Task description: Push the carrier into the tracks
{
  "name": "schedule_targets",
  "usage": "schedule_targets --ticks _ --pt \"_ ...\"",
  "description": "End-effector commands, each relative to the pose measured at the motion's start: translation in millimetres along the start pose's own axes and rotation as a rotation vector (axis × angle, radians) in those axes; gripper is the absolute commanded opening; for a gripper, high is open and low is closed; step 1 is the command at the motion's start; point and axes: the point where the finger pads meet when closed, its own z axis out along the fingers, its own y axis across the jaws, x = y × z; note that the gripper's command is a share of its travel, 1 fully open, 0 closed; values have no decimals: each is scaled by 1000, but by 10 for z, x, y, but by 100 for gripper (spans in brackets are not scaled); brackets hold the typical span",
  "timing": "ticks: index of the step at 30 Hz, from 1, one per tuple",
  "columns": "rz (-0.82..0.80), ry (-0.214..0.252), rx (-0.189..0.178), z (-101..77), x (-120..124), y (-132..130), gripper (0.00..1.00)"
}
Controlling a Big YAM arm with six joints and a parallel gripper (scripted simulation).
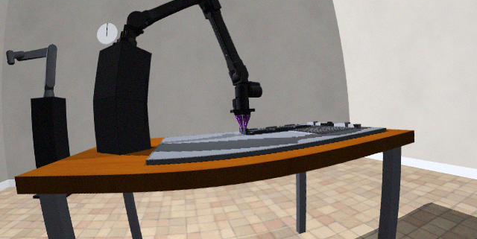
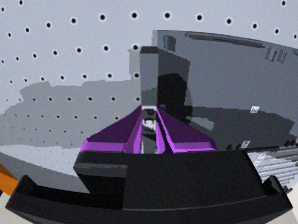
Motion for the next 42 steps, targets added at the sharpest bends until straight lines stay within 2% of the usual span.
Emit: schedule_targets --ticks 1,13,14,16,30,31,33,42 --pt "2 -8 39 -3 29 -284 0" --pt "2 -7 37 -9 31 -383 0" --pt "4 -10 46 -11 24 -418 0" --pt "3 -7 36 -11 32 -412 0" --pt "2 -8 39 -19 31 -543 0" --pt "4 -11 48 -21 25 -578 0" --pt "2 -7 38 -21 32 -572 0" --pt "1 -8 41 -27 31 -674 0"
